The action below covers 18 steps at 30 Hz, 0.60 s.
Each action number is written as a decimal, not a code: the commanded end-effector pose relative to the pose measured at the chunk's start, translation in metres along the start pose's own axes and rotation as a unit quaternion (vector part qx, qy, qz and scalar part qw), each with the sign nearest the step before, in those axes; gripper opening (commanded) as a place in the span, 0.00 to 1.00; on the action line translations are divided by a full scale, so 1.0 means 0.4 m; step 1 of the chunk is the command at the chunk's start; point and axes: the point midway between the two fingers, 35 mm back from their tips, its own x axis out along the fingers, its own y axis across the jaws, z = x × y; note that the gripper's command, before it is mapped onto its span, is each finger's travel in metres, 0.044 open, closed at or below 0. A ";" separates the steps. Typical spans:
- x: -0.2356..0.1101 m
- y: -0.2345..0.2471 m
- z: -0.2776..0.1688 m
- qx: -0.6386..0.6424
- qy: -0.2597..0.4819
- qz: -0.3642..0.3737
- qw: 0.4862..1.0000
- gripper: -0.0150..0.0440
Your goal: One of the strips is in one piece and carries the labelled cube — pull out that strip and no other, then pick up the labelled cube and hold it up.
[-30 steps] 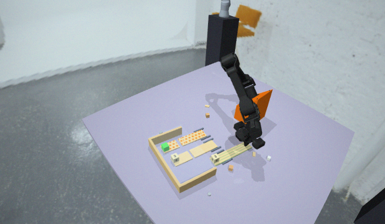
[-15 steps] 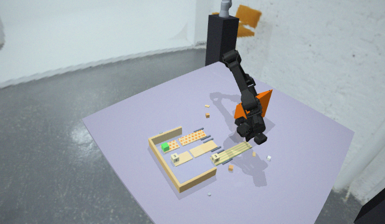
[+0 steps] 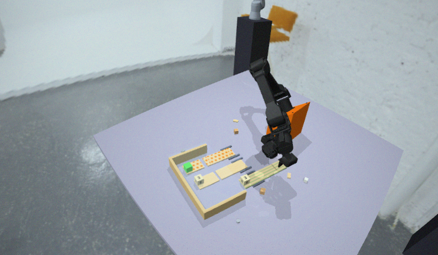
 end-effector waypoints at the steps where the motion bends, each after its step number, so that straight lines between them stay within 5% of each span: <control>1: -0.005 0.000 0.039 -0.001 -0.003 -0.001 1.000 0.92; 3: -0.008 0.000 0.055 -0.001 -0.003 -0.001 1.000 1.00; 18: -0.024 0.000 0.176 0.000 -0.004 -0.002 1.000 1.00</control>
